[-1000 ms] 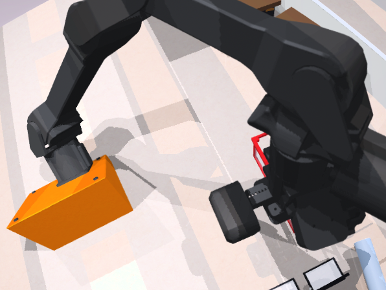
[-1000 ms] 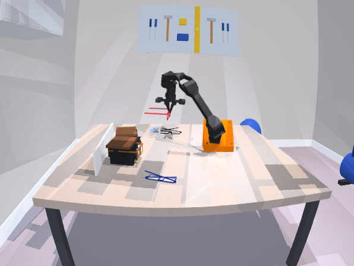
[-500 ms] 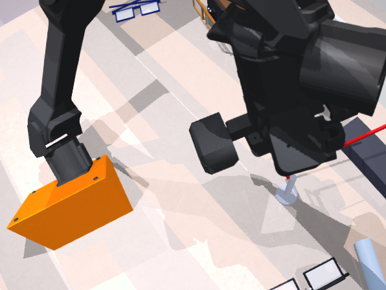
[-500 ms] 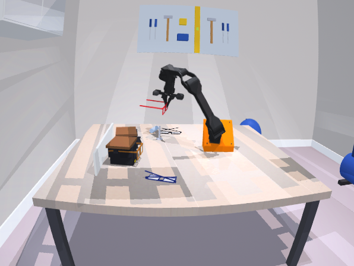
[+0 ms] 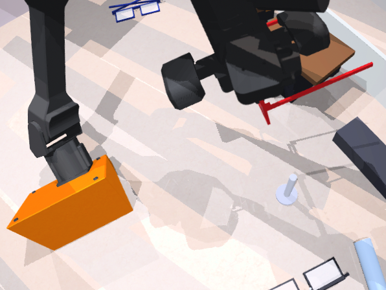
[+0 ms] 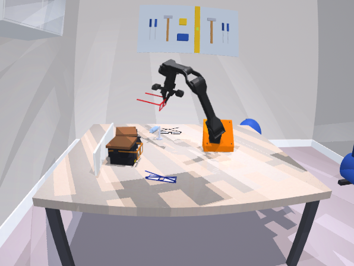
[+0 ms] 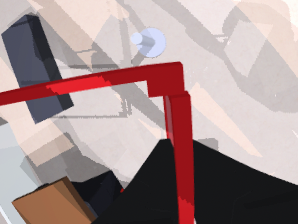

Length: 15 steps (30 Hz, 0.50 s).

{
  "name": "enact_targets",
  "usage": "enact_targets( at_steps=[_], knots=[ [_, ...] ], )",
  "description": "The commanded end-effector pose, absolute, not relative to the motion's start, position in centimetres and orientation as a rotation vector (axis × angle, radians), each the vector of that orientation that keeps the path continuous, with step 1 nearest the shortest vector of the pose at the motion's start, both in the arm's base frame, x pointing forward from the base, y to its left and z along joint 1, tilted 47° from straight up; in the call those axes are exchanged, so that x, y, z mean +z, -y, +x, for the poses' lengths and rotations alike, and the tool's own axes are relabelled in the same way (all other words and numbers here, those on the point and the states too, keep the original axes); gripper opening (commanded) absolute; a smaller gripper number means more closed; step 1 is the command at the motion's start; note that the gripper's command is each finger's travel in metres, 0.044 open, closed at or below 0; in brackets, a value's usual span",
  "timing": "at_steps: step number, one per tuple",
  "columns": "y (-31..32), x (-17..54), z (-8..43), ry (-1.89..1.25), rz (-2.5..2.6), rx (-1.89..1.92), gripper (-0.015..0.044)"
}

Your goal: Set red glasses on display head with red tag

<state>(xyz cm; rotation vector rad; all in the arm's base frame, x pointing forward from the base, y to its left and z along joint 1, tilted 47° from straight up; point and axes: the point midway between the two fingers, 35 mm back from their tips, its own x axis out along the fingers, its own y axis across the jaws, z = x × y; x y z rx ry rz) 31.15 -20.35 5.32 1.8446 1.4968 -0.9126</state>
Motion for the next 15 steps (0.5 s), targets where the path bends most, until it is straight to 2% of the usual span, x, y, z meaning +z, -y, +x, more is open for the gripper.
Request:
enact_targets(
  at_steps=[1, 15],
  knots=[
    [19.8, 7.2, 31.1, -1.454, 1.865, -0.918, 0.0],
    [16.7, 12.8, 30.0, -1.336, 1.93, -0.935, 0.0]
  ],
)
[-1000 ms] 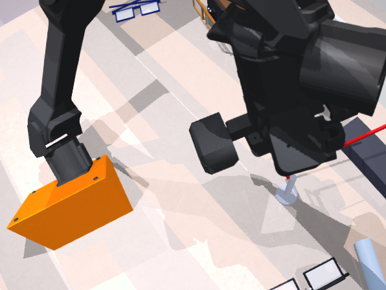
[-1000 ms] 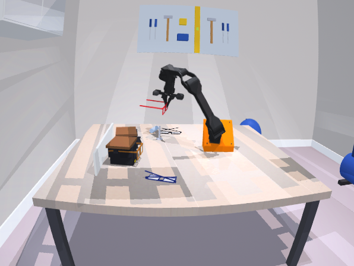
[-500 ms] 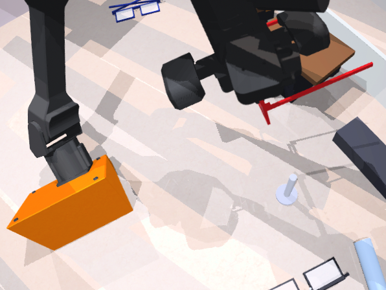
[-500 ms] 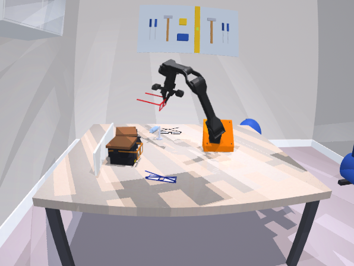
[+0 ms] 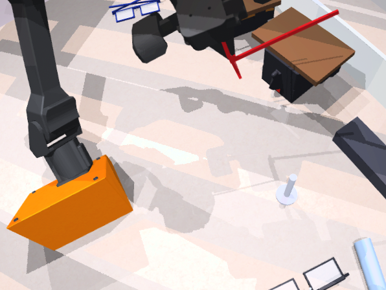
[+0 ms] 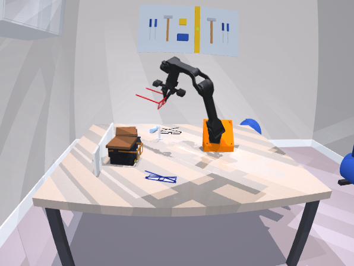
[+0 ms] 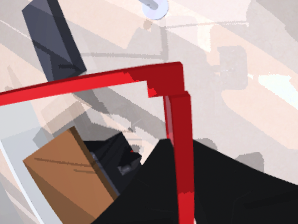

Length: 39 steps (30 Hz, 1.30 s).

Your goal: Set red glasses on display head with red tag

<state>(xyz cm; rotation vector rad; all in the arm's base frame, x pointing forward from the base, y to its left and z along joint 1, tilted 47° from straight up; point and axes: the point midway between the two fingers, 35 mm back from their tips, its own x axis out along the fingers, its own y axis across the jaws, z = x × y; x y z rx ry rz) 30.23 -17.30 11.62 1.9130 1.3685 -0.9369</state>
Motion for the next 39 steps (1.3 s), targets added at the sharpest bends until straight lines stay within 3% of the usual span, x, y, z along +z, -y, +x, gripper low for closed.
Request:
enact_targets(
  at_steps=[1, 39],
  knots=[
    [16.5, 13.2, 29.9, -1.328, 1.935, -0.936, 0.0],
    [6.3, 22.6, 23.1, -1.052, 2.132, -0.886, 0.0]
  ],
)
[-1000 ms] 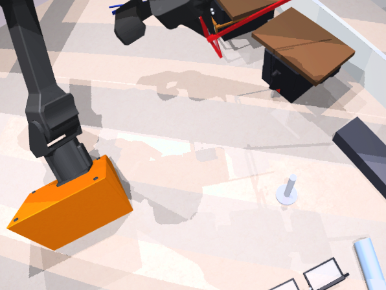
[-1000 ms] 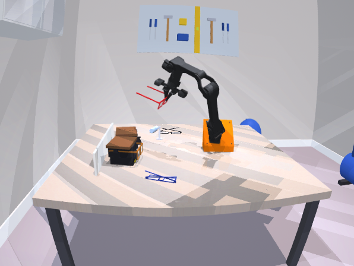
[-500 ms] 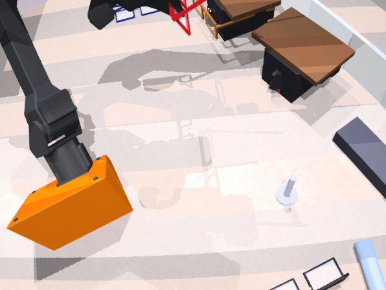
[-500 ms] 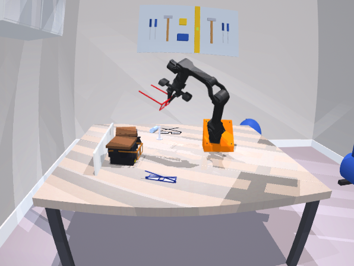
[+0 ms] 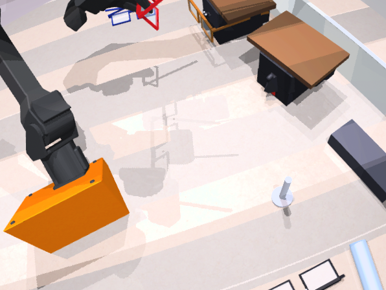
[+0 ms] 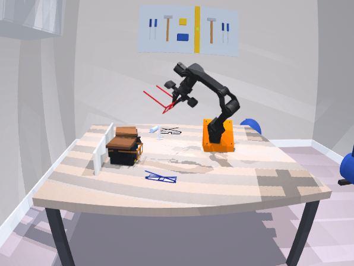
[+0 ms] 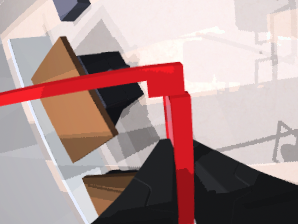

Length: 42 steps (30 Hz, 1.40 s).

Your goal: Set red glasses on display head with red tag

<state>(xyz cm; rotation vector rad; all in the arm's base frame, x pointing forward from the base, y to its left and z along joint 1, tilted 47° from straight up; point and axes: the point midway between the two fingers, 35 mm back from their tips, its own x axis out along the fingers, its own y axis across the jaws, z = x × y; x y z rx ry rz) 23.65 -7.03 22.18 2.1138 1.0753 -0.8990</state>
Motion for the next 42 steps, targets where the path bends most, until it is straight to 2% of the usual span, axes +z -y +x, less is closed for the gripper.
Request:
enact_targets(
  at_steps=[1, 29, 42],
  knots=[
    [6.0, 22.8, 22.8, -1.046, 2.137, -0.883, 0.0],
    [-1.0, 23.8, 16.5, -0.902, 2.289, -0.773, 0.0],
    [-0.6, 23.8, 16.8, -0.912, 2.278, -0.787, 0.0]
  ],
)
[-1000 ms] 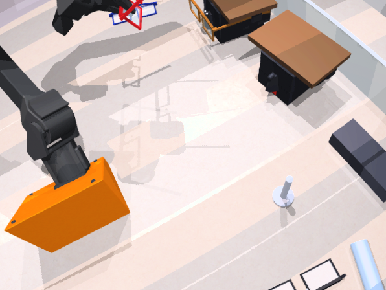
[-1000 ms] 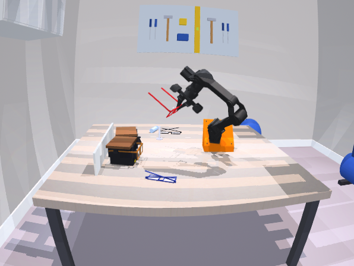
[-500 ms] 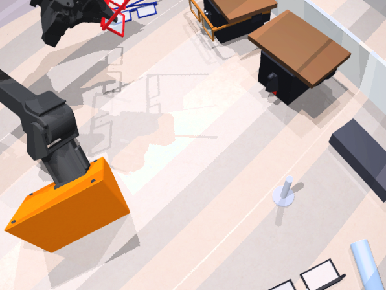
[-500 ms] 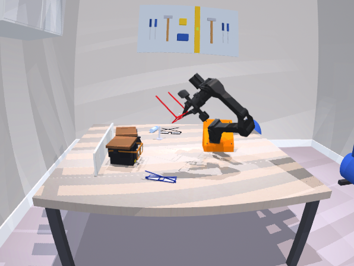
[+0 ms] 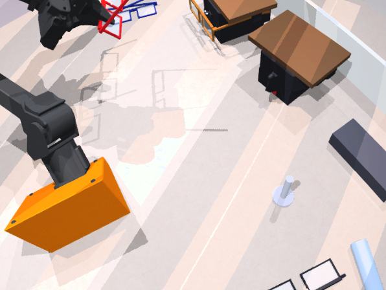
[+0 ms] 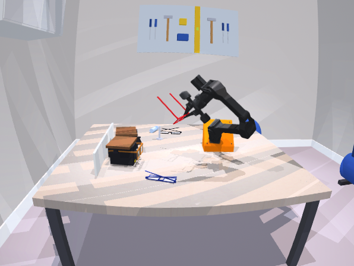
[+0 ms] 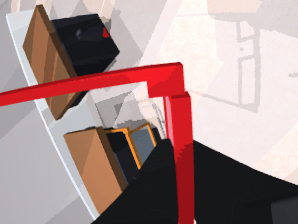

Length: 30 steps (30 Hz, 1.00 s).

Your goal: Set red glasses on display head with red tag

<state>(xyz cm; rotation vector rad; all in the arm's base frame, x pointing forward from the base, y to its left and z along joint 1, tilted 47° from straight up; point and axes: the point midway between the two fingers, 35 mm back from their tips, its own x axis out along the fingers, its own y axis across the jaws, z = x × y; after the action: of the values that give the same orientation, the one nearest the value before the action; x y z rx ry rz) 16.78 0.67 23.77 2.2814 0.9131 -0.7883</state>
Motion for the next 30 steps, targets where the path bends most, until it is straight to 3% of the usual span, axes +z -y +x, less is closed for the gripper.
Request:
enact_targets(
  at_steps=[1, 30],
  knots=[
    [-0.6, 23.8, 16.8, -0.912, 2.278, -0.787, 0.0],
    [2.0, 21.8, 20.2, -1.085, 2.121, -0.801, 0.0]
  ],
)
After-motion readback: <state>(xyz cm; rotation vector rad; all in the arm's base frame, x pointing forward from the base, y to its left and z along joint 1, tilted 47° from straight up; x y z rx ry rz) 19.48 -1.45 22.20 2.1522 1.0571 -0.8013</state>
